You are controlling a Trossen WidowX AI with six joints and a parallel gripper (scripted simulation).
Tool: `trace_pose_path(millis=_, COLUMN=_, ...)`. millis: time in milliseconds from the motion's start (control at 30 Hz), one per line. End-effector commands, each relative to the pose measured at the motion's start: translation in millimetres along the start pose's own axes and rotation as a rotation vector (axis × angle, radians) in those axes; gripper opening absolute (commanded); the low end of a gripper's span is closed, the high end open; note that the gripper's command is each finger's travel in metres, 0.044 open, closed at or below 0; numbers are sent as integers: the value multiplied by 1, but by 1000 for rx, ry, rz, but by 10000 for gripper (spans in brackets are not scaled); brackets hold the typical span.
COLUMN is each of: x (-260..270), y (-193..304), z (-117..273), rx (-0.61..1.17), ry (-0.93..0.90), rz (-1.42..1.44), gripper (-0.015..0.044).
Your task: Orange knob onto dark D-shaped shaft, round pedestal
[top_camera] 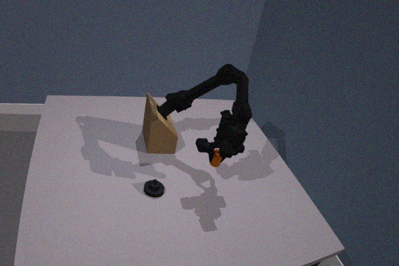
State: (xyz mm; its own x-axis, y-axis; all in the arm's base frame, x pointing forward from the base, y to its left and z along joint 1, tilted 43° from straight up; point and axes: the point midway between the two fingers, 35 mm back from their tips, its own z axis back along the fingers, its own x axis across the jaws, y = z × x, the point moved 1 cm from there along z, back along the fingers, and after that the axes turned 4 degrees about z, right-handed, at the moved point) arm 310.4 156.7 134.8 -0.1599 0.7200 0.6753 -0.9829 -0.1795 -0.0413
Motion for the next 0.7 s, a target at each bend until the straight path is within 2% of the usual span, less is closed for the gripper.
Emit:
trace_pose_path(millis=0, x=-14, y=-4, z=-1, rx=-4, ry=6, rz=-14, gripper=0)
trace_pose_path(millis=667, x=-73, y=-15, z=-11, rx=-6, ry=7, rz=-111, gripper=0)
